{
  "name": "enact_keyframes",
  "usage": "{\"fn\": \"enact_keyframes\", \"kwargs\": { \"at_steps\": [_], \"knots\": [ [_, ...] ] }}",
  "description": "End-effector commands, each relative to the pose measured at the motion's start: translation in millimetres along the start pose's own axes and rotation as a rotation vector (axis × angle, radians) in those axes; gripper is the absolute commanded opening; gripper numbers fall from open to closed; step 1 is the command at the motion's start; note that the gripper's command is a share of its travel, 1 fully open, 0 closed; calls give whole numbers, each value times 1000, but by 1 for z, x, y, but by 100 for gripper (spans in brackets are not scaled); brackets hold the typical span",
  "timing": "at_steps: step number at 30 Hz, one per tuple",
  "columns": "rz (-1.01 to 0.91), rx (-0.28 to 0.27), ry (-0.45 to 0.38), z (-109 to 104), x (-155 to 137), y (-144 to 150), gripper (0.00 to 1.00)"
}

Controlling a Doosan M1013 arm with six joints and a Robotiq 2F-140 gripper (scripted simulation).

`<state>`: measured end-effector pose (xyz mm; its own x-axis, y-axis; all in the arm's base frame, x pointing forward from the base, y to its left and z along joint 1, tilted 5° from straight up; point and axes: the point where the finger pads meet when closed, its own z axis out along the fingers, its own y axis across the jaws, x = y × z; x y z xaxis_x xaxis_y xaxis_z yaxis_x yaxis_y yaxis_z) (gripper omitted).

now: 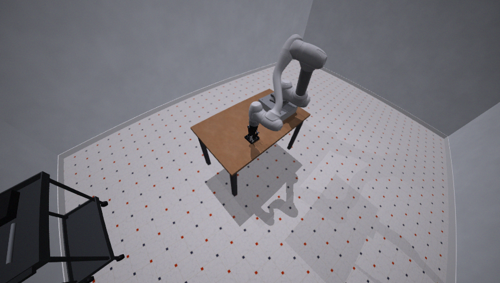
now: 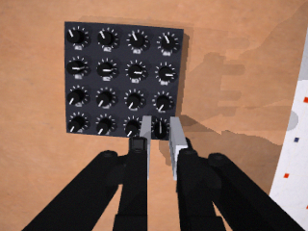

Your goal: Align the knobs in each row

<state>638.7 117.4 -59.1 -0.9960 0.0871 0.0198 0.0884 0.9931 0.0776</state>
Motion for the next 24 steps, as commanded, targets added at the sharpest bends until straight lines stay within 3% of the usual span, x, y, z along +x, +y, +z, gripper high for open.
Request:
{"fn": "enact_keyframes", "kwargs": {
  "at_steps": [1, 12, 24],
  "knots": [
    [0, 0, 0, 0, 0, 0, 12],
    [0, 0, 0, -8, 0, 0, 12],
    [0, 0, 0, -37, 0, 0, 12]
  ]
}}
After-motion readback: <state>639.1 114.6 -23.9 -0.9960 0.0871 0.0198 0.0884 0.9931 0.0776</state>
